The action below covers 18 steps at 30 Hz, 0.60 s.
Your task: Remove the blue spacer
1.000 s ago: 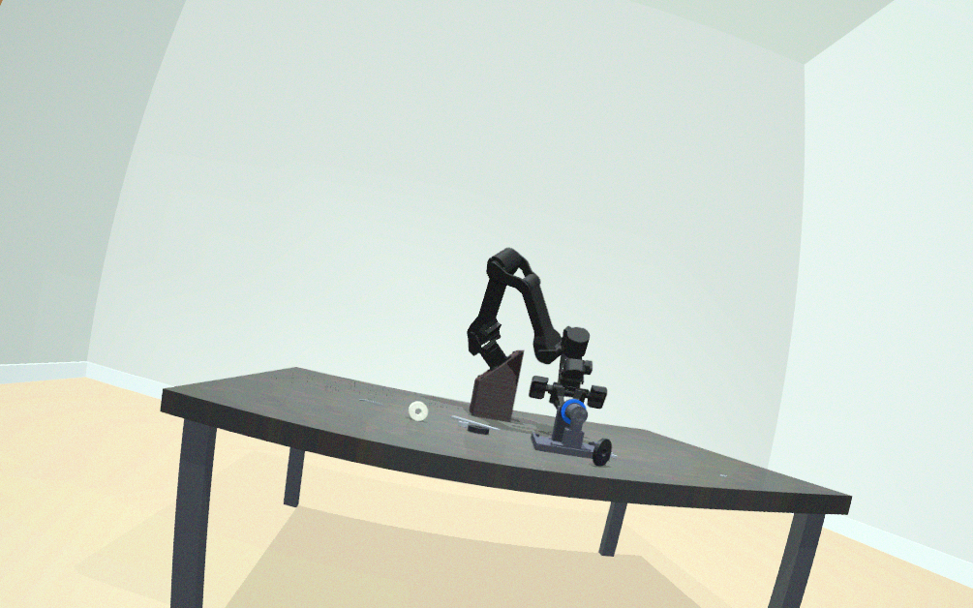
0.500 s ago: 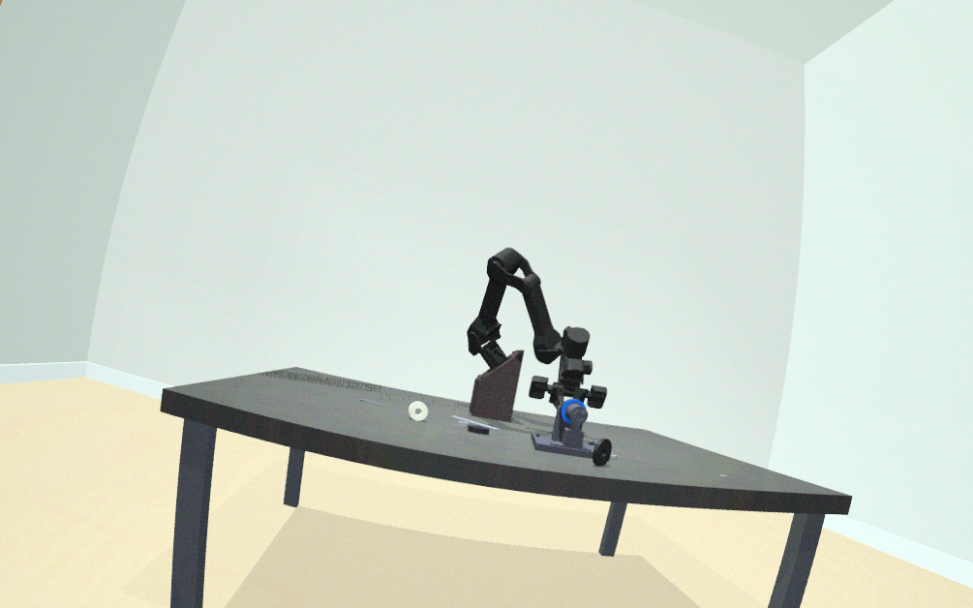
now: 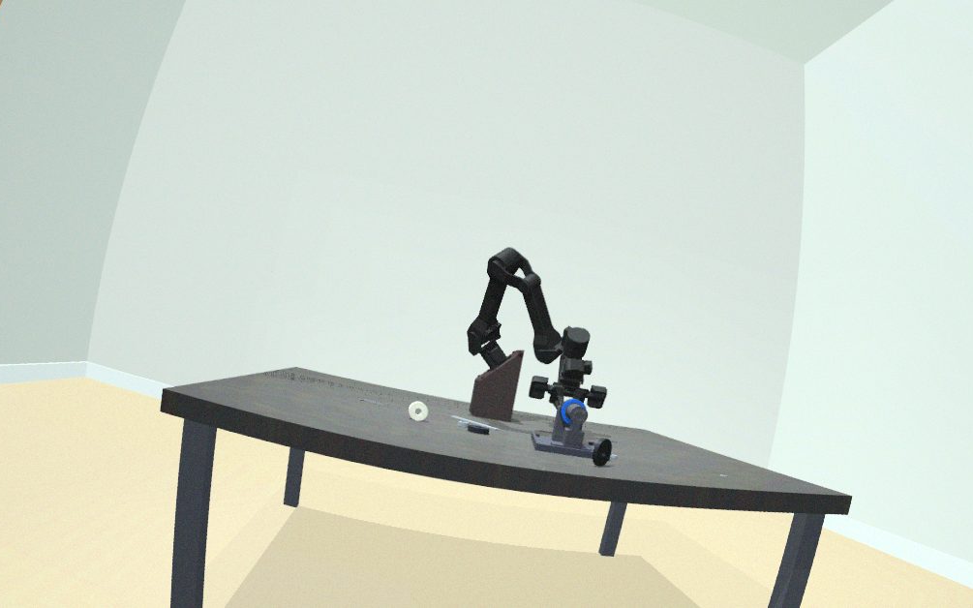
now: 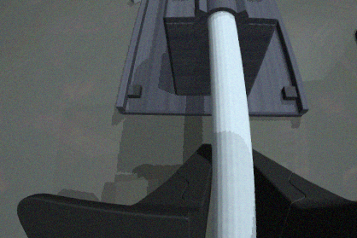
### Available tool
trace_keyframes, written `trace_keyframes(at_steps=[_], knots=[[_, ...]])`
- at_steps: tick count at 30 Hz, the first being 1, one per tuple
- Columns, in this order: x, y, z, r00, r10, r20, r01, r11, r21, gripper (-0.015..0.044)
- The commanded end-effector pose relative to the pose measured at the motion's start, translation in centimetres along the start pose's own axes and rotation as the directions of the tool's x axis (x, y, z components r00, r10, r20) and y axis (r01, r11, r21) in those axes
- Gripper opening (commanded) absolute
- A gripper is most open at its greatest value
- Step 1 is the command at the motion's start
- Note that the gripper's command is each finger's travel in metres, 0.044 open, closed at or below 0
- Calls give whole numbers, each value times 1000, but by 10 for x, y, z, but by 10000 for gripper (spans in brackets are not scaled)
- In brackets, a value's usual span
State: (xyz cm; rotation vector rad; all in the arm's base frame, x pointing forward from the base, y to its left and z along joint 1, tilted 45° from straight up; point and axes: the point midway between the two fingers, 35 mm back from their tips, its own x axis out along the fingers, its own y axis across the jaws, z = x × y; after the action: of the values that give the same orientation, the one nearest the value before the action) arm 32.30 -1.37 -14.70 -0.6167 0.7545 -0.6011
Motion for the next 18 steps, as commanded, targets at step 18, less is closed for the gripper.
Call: trace_keyframes(at_steps=[18], knots=[[-2, 0, -2, 1000, -2, 1, 2, 1000, 1, 0]])
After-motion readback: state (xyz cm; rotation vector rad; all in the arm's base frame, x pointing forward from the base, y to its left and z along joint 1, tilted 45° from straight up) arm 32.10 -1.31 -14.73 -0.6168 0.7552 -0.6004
